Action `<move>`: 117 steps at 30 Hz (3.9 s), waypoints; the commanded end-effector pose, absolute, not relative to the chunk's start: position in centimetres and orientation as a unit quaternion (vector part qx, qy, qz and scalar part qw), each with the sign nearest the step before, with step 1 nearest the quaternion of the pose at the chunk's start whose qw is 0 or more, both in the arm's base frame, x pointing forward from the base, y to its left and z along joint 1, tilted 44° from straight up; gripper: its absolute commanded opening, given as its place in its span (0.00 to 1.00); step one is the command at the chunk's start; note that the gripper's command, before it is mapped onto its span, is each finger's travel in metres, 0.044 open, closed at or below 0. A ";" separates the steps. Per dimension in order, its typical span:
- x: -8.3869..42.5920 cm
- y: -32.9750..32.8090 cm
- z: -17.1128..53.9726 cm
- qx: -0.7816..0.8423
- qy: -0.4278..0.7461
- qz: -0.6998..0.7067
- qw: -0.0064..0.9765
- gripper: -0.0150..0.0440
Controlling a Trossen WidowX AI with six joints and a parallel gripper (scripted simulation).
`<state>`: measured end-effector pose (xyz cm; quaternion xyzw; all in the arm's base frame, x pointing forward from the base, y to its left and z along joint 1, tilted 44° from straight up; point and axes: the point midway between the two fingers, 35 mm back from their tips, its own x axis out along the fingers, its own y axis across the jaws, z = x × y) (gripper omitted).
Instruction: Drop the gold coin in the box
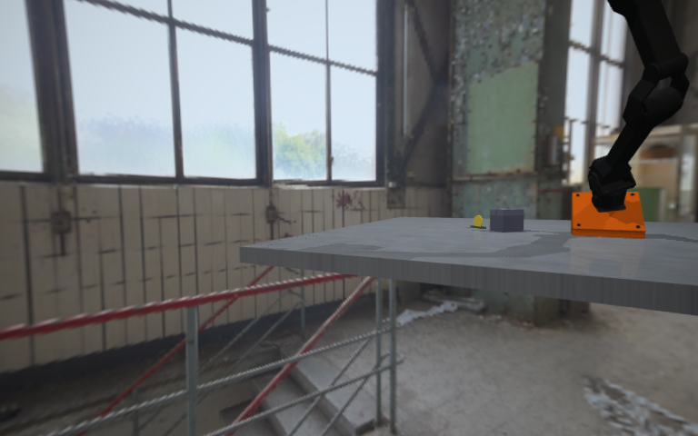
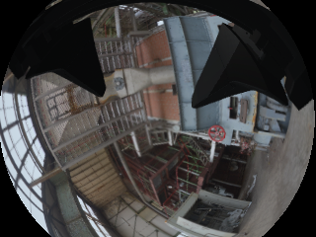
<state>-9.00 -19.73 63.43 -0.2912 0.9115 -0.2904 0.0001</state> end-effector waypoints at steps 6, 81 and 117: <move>-6.8 -23.6 62.4 -0.345 0.906 -0.245 -0.003 0.67; 35.3 -13.8 -1.0 -0.518 0.056 0.643 0.561 0.53; 36.3 -9.9 -5.3 -0.517 0.056 0.643 0.562 0.53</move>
